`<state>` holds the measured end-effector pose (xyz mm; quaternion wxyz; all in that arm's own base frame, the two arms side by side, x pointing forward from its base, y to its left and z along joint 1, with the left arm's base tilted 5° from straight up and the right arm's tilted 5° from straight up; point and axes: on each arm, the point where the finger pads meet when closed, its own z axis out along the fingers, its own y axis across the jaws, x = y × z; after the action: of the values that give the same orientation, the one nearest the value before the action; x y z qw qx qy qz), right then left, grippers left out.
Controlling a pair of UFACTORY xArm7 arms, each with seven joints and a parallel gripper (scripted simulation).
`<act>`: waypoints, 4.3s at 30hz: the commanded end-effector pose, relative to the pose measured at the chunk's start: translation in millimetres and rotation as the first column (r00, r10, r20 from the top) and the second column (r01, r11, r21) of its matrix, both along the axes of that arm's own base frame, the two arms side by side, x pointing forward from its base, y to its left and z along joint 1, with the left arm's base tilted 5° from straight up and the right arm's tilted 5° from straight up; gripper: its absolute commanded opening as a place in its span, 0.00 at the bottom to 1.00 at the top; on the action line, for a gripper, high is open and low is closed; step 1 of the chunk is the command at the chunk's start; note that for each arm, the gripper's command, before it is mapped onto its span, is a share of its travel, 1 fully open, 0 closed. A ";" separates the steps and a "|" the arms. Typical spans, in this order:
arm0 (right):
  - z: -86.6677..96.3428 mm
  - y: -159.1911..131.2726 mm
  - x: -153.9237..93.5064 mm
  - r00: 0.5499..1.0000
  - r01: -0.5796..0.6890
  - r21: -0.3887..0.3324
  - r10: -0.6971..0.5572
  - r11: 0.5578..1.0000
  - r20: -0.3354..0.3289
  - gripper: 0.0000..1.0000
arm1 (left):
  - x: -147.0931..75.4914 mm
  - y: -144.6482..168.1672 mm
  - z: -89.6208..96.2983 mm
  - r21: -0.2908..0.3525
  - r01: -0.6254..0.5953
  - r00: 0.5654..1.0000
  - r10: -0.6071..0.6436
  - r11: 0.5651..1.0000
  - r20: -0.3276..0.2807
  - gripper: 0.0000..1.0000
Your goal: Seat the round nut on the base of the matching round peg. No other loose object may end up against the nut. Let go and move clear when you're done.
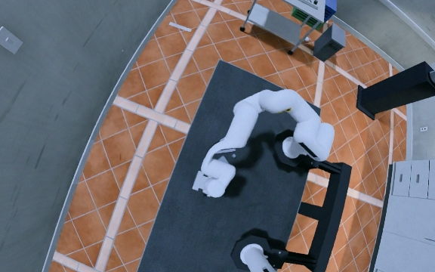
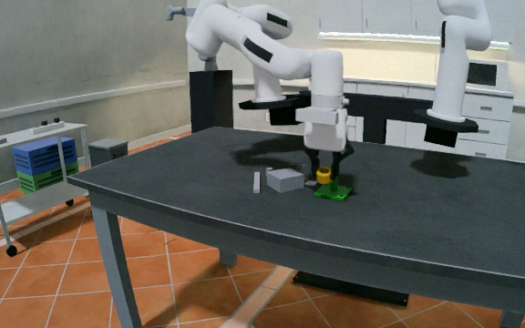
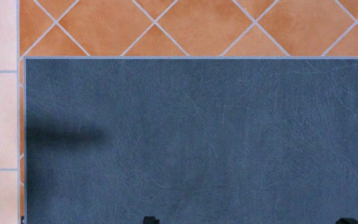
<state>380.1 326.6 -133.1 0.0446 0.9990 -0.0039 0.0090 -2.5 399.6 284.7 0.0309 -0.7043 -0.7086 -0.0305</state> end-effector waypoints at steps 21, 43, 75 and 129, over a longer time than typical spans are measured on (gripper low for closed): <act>-0.8 -0.6 1.3 0.998 -0.002 -0.013 0.003 1.000 0.070 0.00 | 0.1 0.4 0.8 0.002 0.000 1.000 0.000 1.000 0.000 1.00; -2.1 -1.1 2.0 0.972 -0.014 -0.020 0.018 1.000 0.233 0.00 | 0.1 0.4 0.8 0.002 0.000 1.000 0.000 1.000 0.000 1.00; -1.1 0.5 1.0 0.946 -0.029 -0.006 0.029 1.000 0.323 0.00 | 0.1 0.4 0.8 0.002 0.000 1.000 0.000 1.000 0.000 1.00; -44.7 -3.1 4.0 0.946 -0.027 -0.005 0.027 1.000 0.322 1.00 | 0.1 0.4 0.8 0.002 0.000 1.000 0.000 1.000 0.000 1.00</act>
<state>382.0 322.5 -182.4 0.0442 0.9841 0.0030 0.1721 -2.5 399.6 284.7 0.0309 -0.7043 -0.7086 -0.0305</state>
